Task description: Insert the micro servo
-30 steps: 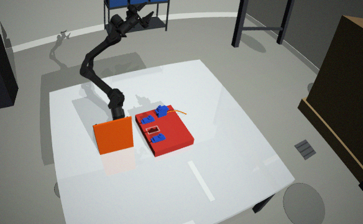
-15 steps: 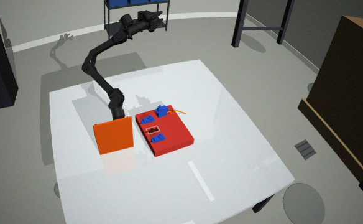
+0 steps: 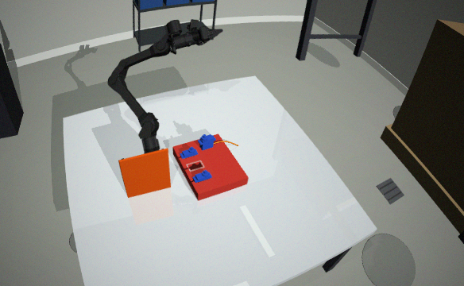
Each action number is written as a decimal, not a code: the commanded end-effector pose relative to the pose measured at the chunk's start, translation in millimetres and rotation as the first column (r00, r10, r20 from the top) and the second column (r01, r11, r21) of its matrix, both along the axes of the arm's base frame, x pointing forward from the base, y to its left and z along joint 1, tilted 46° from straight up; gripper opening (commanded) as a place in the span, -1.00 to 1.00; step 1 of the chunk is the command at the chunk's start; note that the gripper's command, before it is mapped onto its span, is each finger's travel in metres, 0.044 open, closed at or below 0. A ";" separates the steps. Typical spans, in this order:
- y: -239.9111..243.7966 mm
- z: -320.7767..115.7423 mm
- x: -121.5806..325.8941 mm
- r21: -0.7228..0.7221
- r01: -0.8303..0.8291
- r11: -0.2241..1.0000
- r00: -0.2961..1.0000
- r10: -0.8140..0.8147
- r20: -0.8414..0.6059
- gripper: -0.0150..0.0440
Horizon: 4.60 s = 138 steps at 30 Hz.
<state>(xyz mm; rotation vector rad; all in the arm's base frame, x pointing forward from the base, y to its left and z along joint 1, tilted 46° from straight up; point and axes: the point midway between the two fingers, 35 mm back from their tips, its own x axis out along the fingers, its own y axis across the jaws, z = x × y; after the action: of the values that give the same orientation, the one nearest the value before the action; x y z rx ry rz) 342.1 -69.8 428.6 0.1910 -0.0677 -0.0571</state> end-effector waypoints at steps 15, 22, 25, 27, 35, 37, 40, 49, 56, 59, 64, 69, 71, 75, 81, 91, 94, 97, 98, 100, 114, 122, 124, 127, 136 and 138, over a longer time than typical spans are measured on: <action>21.7 -68.1 32.7 0.431 -0.055 0.901 0.969 0.152 -0.195 1.00; 32.8 -97.4 41.5 0.599 -0.011 0.801 0.939 0.215 -0.270 1.00; 38.0 -110.1 44.4 0.662 0.020 0.750 0.922 0.242 -0.301 1.00; 41.4 -118.3 46.0 0.700 0.044 0.713 0.911 0.259 -0.321 1.00; 55.6 -150.3 50.1 0.817 0.165 0.552 0.860 0.324 -0.393 1.00; 59.2 -158.2 50.5 0.837 0.201 0.509 0.846 0.340 -0.410 1.00; 64.7 -169.8 50.8 0.858 0.258 0.444 0.824 0.363 -0.435 1.00; 81.7 -203.6 48.8 0.864 0.442 0.241 0.751 0.427 -0.504 1.00; 94.9 -229.6 44.2 0.803 0.589 0.087 0.686 0.471 -0.554 1.00; 100.1 -240.3 41.6 0.762 0.647 0.023 0.657 0.489 -0.574 1.00; 108.8 -257.5 36.4 0.673 0.736 -0.078 0.607 0.516 -0.604 1.00; 117.3 -273.8 30.1 0.562 0.809 -0.173 0.555 0.541 -0.632 1.00; 120.7 -280.1 27.4 0.512 0.833 -0.209 0.533 0.551 -0.642 1.00; 127.8 -291.6 21.8 0.406 0.871 -0.278 0.489 0.570 -0.660 1.00; 138.6 -307.4 12.3 0.231 0.900 -0.371 0.421 0.596 -0.684 1.00; 155.9 -330.8 -6.2 -0.076 0.865 -0.496 0.300 0.633 -0.713 1.00; 160.8 -337.1 -12.1 -0.167 0.834 -0.527 0.262 0.643 -0.720 1.00; 165.6 -343.0 -18.2 -0.254 0.793 -0.554 0.224 0.652 -0.725 1.00; 167.2 -344.9 -20.3 -0.282 0.777 -0.563 0.211 0.655 -0.726 1.00; 170.3 -348.6 -24.5 -0.336 0.742 -0.579 0.185 0.660 -0.728 1.00; 190.1 -370.2 -54.2 -0.628 0.409 -0.662 0.001 0.689 -0.725 1.00; 191.0 -373.2 -54.8 -0.638 0.390 -0.664 -0.008 0.690 -0.724 1.00; 195.3 -377.4 -55.2 -0.638 0.390 -0.665 -0.008 0.690 -0.724 1.00; 205.6 -387.3 -56.8 -0.638 0.390 -0.664 -0.008 0.690 -0.723 1.00; 212.0 -393.5 -58.3 -0.638 0.390 -0.664 -0.008 0.691 -0.723 1.00; 214.2 -395.7 -58.6 -0.638 0.390 -0.664 -0.008 0.691 -0.723 1.00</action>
<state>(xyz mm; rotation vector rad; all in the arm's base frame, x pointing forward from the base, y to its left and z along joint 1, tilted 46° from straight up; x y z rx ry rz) 285.4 140.3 37.2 -1.8215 -0.9968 1.8064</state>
